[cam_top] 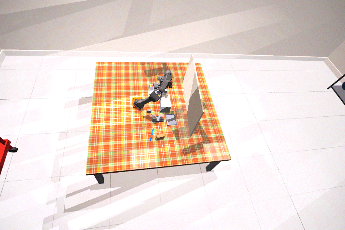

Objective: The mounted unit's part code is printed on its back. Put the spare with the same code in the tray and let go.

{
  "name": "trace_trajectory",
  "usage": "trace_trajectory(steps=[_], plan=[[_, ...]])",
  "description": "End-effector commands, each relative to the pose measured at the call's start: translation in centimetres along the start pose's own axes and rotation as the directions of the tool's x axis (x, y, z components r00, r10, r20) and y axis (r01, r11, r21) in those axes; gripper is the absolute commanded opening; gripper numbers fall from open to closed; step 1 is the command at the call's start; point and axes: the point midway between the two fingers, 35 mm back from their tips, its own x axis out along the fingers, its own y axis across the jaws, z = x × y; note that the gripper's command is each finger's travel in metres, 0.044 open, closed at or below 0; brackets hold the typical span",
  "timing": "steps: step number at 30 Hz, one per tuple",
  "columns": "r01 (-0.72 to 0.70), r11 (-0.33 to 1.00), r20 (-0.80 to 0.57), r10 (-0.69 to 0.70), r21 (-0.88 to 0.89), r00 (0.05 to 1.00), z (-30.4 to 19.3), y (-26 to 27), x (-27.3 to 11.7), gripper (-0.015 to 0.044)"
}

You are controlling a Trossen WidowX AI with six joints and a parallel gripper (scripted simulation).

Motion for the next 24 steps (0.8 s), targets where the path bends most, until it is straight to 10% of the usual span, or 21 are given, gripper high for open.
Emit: trace_trajectory(steps=[1, 24], plan=[[0.017, 1.000, 0.011, -0.017, -0.001, 1.000, -1.8, -1.6, -0.6, 0.0000], [0.069, 0.997, -0.037, -0.068, 0.030, 0.997, -19.1, -7.6, -1.2, 0.0000]])
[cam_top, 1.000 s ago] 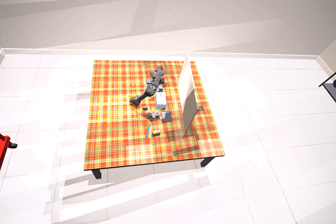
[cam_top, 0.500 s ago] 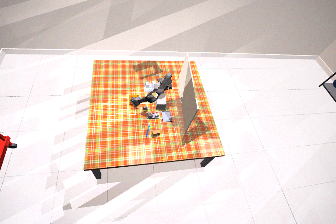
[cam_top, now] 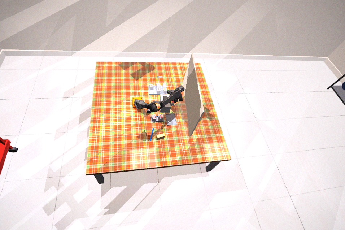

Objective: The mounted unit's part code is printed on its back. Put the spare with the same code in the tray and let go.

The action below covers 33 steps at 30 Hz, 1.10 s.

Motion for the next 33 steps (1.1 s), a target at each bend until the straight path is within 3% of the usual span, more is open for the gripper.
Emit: trace_trajectory(steps=[1, 14, 33], plan=[[0.011, 1.000, -0.020, -0.011, 0.011, 1.000, -3.0, -0.3, -0.2, 0.0000], [-0.054, 0.998, -0.109, 0.051, -0.017, 0.993, -11.0, 0.6, 0.9, 0.0000], [-0.057, 0.998, -0.104, 0.055, -0.016, 0.993, -11.1, 0.5, 2.1, 0.0000]])
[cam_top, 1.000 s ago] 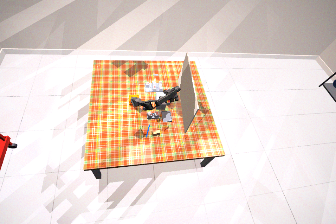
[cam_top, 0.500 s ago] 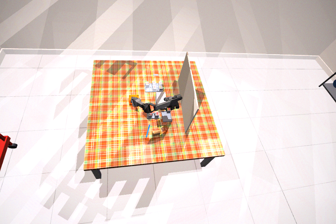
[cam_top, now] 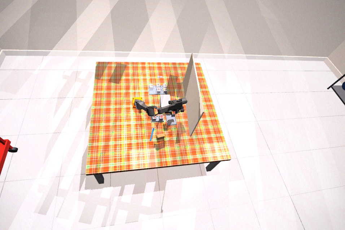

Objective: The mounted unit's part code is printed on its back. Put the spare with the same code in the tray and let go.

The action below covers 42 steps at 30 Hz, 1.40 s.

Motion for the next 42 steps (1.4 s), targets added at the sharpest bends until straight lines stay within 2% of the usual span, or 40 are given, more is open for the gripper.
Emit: trace_trajectory(steps=[1, 42], plan=[[0.001, 1.000, -0.002, -0.001, -0.006, 1.000, 0.1, 0.0, 0.2, 0.0000], [-0.006, 1.000, 0.011, 0.006, -0.001, 1.000, 0.2, -0.1, 3.5, 0.0000]])
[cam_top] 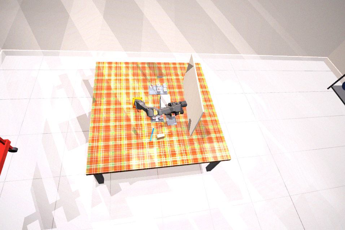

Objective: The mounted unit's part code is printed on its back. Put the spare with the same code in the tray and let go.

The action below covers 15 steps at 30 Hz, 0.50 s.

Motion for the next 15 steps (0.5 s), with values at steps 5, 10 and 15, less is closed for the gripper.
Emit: trace_trajectory(steps=[5, 10, 15], plan=[[-0.001, 1.000, 0.004, 0.001, -0.006, 1.000, 0.2, 0.1, 0.6, 0.0000], [-0.001, 1.000, 0.005, 0.001, -0.005, 1.000, 0.1, 0.1, 1.0, 0.0000], [-0.002, 1.000, 0.006, 0.002, -0.005, 1.000, 0.1, 0.1, 1.4, 0.0000]])
